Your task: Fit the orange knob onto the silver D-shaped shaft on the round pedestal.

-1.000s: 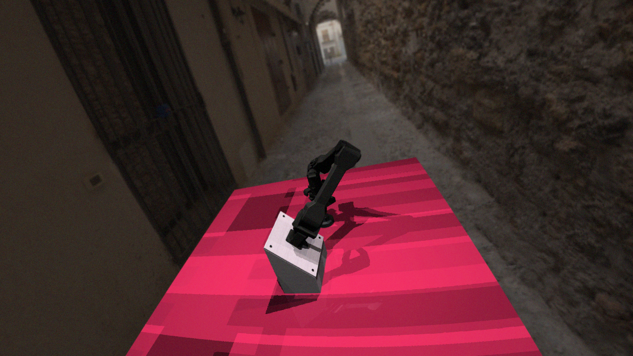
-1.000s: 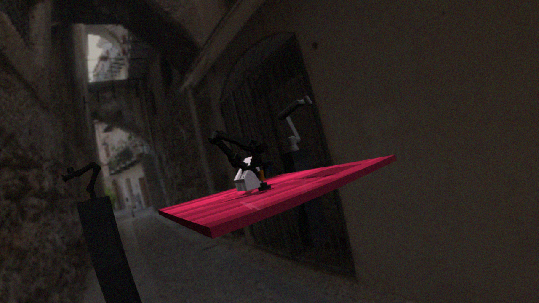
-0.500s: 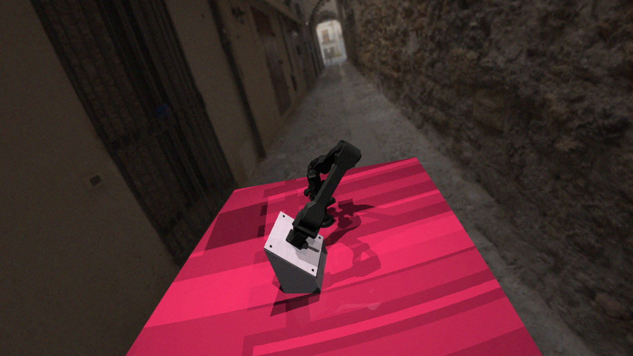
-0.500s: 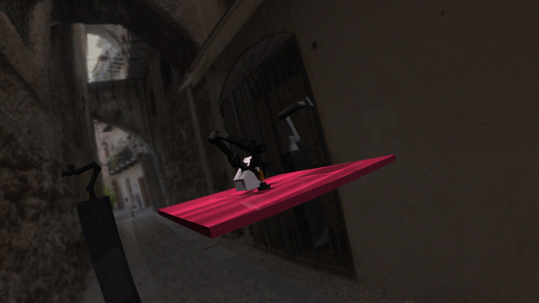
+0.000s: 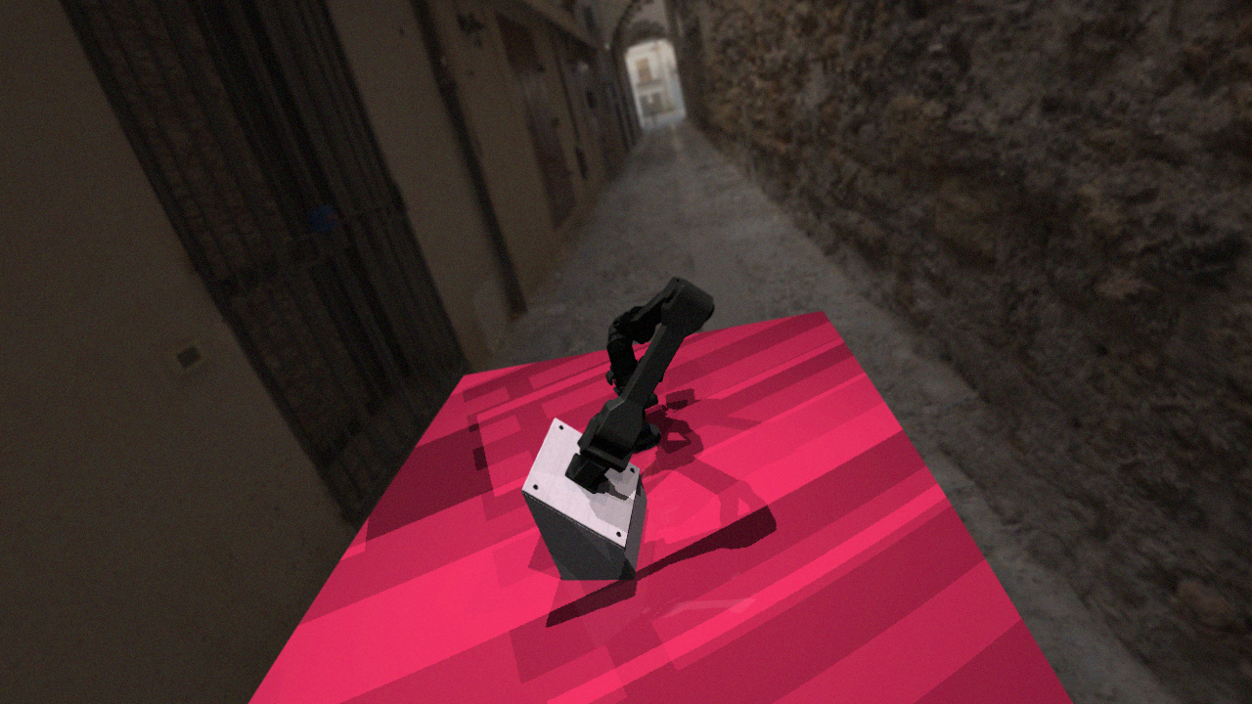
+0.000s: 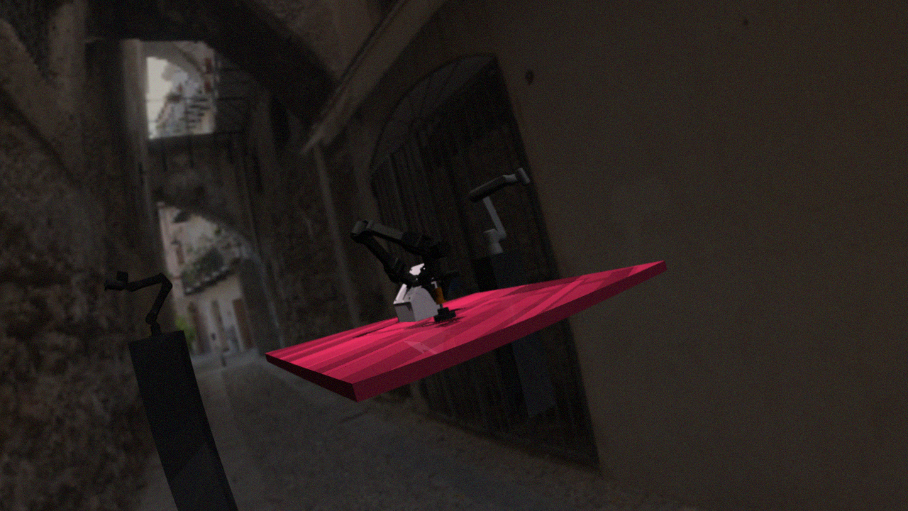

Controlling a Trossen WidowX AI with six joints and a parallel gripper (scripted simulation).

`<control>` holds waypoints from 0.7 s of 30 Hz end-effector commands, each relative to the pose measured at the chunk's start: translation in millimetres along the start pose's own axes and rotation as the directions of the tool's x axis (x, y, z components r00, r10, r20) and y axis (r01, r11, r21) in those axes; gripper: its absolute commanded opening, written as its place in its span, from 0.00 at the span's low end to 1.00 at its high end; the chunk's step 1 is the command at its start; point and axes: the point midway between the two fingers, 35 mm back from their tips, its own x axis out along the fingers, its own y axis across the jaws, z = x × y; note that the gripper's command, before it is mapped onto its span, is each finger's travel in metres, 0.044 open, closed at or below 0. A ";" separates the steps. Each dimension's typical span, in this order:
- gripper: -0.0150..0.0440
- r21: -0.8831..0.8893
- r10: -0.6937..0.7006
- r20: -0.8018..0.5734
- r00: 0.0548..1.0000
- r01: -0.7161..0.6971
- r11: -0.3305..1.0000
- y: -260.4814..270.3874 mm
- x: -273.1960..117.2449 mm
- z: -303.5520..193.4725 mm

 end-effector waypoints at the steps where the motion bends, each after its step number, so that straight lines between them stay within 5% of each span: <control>1: 0.25 0.011 0.000 -0.001 1.000 0.000 1.000 -0.4 0.5 -0.6; 15: 0.25 0.011 0.001 -0.001 1.000 -0.001 1.000 -0.1 -1.9 -0.1; 21: 0.25 0.179 0.001 -0.001 1.000 0.000 0.984 0.5 -1.5 0.1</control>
